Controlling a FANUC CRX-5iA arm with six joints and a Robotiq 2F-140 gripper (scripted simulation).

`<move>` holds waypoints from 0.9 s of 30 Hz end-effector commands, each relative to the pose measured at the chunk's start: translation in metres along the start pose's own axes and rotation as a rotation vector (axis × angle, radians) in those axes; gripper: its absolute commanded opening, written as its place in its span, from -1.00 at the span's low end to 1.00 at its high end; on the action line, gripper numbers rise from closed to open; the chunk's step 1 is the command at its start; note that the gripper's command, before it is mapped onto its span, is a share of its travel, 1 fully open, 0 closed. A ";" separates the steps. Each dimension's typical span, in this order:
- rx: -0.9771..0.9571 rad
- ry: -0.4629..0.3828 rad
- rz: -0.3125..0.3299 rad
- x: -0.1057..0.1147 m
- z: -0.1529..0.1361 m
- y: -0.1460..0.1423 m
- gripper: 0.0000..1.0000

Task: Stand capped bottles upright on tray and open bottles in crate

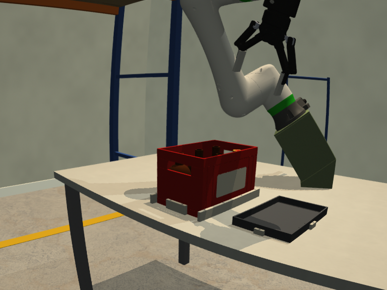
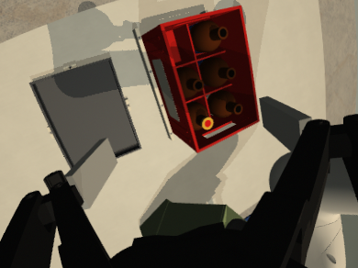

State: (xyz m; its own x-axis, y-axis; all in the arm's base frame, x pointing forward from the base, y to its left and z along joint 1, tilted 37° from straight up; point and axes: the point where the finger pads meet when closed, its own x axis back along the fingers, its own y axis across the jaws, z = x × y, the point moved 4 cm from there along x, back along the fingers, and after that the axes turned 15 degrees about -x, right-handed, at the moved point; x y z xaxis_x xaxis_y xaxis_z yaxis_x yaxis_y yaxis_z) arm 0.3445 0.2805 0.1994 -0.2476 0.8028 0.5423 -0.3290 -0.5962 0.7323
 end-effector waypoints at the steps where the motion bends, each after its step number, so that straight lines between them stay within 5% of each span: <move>1: 0.000 0.000 0.000 0.000 0.000 0.000 1.00; 17: 0.000 0.000 0.000 0.000 0.000 0.000 1.00; 27: -0.122 -0.027 0.026 -0.030 -0.004 0.015 1.00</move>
State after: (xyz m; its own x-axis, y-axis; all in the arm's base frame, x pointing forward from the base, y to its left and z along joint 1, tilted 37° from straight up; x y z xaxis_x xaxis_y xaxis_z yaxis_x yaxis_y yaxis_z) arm 0.3434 0.2531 0.1933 -0.2338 0.7896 0.5673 -0.4153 -0.6087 0.6760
